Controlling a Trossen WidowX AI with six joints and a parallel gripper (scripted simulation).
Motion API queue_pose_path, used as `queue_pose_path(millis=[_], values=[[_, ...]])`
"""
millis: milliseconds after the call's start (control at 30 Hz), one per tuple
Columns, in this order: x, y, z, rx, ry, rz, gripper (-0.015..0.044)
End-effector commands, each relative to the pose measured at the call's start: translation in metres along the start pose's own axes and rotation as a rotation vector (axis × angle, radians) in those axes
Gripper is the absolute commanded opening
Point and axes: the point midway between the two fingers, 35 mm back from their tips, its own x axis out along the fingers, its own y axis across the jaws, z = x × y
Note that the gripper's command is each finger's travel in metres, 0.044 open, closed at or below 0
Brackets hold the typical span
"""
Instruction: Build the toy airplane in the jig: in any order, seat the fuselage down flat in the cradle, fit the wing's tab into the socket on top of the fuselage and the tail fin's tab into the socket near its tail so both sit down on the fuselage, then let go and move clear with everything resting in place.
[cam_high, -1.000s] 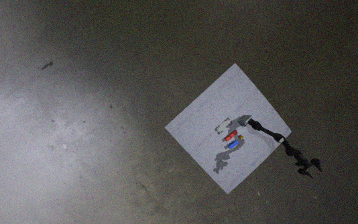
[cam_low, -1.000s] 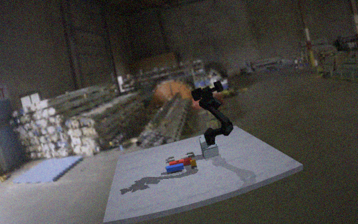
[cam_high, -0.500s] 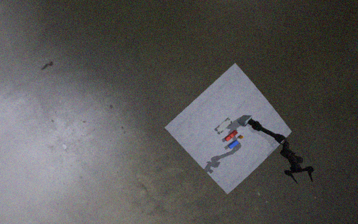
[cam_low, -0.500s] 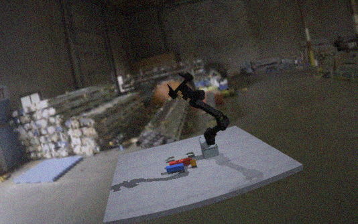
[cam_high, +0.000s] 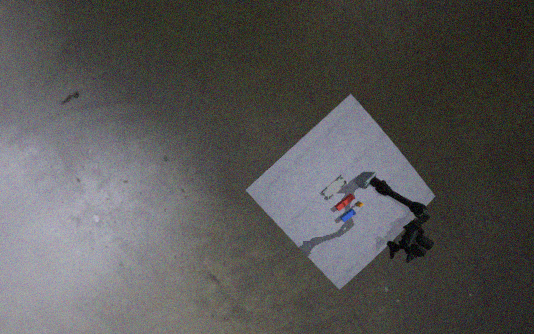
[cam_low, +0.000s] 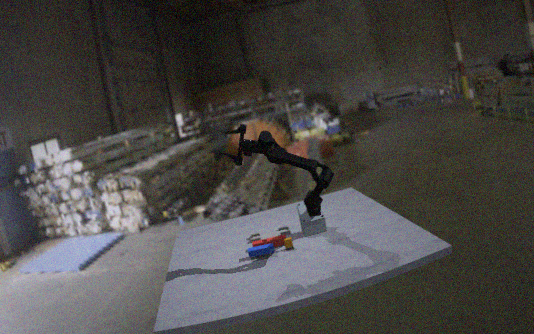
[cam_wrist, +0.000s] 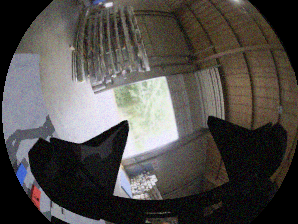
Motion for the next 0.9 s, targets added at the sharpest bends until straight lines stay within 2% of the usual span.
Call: queue_pose_path(millis=[0, 200, 433, 667, 867], values=[[0.011, 0.051, -0.058, 0.118, 0.167, 0.171, 0.044], [0.002, 0.126, -0.122, 0.275, 0.399, 0.409, 0.044], [-0.039, 0.216, -0.177, 0.47, 0.689, 0.693, 0.044], [-0.113, 0.297, -0.205, 0.685, 1.032, 0.987, 0.044], [-0.19, 0.345, -0.202, 0.884, 1.381, 1.225, 0.044]])
